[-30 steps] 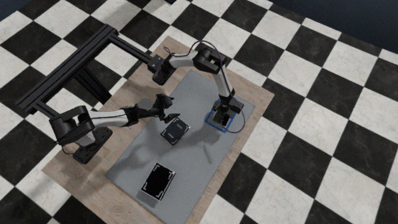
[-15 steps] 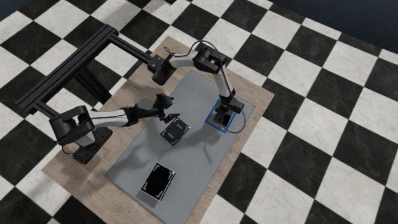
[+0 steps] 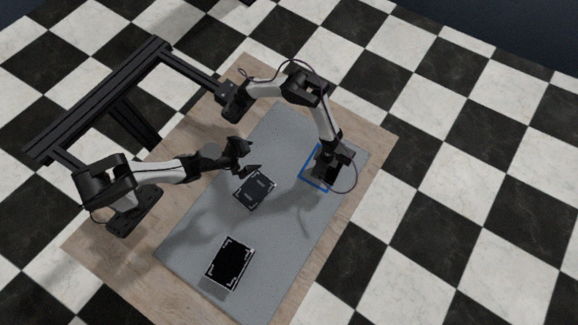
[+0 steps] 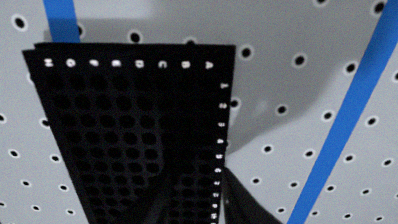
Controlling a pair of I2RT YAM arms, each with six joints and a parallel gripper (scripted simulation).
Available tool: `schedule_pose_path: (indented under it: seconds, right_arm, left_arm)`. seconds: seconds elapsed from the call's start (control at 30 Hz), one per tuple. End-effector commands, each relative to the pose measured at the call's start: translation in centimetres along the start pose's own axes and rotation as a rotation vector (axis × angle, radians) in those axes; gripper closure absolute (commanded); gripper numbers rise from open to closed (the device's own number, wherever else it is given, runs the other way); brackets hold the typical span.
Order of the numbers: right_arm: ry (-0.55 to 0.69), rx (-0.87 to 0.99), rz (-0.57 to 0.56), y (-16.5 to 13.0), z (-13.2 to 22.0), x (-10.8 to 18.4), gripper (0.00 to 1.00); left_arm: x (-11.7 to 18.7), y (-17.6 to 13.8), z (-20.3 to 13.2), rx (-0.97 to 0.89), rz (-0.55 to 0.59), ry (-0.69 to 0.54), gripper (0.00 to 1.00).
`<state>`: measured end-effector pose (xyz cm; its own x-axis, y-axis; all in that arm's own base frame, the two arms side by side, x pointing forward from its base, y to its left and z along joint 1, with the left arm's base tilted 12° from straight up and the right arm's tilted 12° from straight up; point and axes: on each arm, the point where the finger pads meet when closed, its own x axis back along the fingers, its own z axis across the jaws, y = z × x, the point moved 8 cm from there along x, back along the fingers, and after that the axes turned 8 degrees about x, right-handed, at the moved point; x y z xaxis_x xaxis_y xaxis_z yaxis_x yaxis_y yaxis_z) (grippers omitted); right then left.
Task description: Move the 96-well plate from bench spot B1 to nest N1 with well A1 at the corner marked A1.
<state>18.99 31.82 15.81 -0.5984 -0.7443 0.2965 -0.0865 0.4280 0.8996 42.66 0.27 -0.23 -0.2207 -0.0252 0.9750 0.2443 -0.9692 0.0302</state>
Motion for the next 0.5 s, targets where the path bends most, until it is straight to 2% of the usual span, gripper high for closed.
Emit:
schedule_pose_path:
  seconds: [0.0, 0.3, 0.47]
  right_arm:
    - [-0.027, -0.004, -0.066, 1.93, -0.56, -0.26, 0.00]
    - [-0.027, -0.004, -0.066, 1.93, -0.56, -0.26, 0.00]
    - [-0.027, -0.004, -0.066, 1.93, -0.56, -0.26, 0.00]
  left_arm:
    - [-1.58, 0.25, -0.31, -0.003, 0.015, -0.024, 0.75]
    - [-1.58, 0.30, -0.16, -0.003, 0.013, -0.021, 1.00]
    - [-1.67, 0.25, -0.36, -0.003, 0.014, -0.027, 1.00]
